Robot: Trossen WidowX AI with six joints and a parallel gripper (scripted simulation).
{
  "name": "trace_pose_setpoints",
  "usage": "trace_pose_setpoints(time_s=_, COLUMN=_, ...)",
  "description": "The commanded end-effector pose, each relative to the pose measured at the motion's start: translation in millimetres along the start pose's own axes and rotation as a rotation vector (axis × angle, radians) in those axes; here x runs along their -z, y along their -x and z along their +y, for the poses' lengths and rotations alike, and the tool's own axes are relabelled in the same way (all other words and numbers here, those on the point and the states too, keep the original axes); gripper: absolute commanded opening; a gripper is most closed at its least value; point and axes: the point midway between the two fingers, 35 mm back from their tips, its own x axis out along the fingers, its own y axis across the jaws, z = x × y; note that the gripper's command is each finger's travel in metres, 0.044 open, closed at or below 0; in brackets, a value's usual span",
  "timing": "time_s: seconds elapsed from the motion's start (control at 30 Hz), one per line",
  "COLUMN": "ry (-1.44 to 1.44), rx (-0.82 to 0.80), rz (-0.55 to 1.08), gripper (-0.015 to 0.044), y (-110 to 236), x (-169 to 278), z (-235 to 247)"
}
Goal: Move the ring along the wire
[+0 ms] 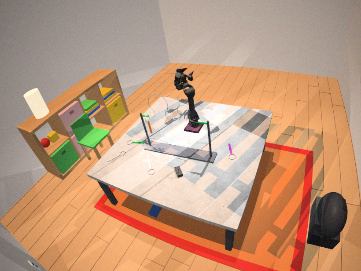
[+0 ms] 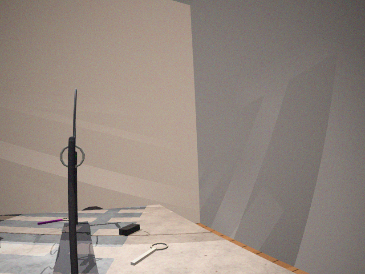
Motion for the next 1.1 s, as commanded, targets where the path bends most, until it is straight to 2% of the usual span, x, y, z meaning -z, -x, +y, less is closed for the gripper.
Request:
trace_pose_setpoints(time_s=0.0, ry=0.011, rx=0.011, rz=0.000, gripper=0.0374, y=1.0, x=-0.9, z=-2.1)
trace_pose_setpoints(time_s=0.1, ry=0.156, rx=0.170, rz=0.008, gripper=0.0295, y=17.0, x=-13.6, z=-30.5)
trace_pose_setpoints(time_s=0.27, ry=0.449, rx=0.506, rz=0.099, gripper=0.0164, y=66.3, x=-39.2, z=-85.6)
trace_pose_setpoints(time_s=0.47, ry=0.742, rx=0.882, rz=0.343, gripper=0.0160, y=148.4, x=-65.0, z=-134.0)
trace_pose_setpoints(time_s=0.67, ry=0.937, rx=1.192, rz=0.730, gripper=0.0160, y=247.1, x=-83.6, z=-154.9)
trace_pose_setpoints(time_s=0.87, ry=0.994, rx=1.376, rz=1.188, gripper=0.0160, y=341.5, x=-93.5, z=-146.1)
trace_pose_setpoints(time_s=1.07, ry=0.902, rx=1.423, rz=1.713, gripper=0.0160, y=431.5, x=-97.0, z=-109.9)
